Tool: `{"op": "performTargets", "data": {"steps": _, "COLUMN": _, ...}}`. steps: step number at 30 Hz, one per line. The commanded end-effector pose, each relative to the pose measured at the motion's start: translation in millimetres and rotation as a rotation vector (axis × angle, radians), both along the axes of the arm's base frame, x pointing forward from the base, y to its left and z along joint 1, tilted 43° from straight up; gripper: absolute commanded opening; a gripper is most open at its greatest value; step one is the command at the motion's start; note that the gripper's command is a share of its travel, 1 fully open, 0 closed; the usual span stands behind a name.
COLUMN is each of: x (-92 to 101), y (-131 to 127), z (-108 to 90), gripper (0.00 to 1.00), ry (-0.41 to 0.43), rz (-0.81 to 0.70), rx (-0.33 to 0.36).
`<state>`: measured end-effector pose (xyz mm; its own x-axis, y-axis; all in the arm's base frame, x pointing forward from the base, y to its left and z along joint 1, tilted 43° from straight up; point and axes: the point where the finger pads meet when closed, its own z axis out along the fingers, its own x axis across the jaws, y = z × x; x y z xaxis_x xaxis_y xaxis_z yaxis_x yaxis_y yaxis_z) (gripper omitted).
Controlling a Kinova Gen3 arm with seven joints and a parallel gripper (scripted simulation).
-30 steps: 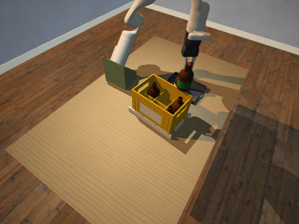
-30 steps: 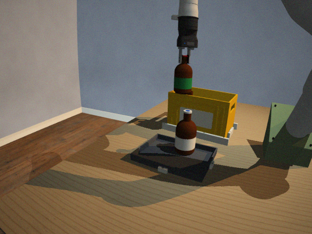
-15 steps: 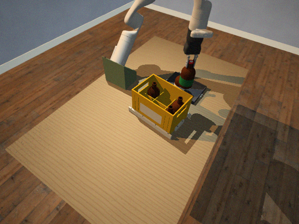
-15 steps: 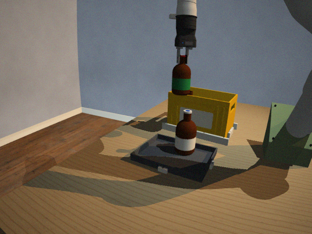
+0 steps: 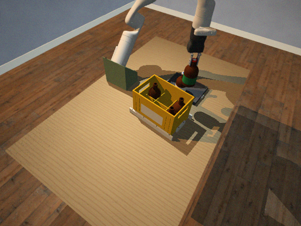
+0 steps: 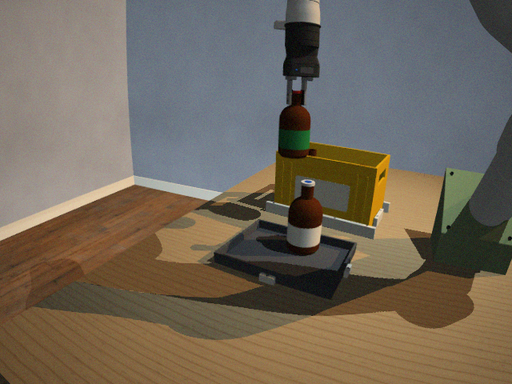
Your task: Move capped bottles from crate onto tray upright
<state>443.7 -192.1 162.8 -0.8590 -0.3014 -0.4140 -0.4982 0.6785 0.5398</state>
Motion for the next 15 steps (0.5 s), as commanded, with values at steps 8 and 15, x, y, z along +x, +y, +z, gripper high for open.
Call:
{"op": "performTargets", "data": {"steps": 8, "x": 2.0, "y": 9.3, "z": 11.4, "gripper": 0.0, "ry": -0.004, "rz": 0.001, "rx": -0.004}}
{"op": "performTargets", "data": {"steps": 15, "x": 3.8, "y": 19.1, "z": 21.3, "gripper": 0.0, "ry": -0.005, "rz": 0.002, "rx": -0.006}}
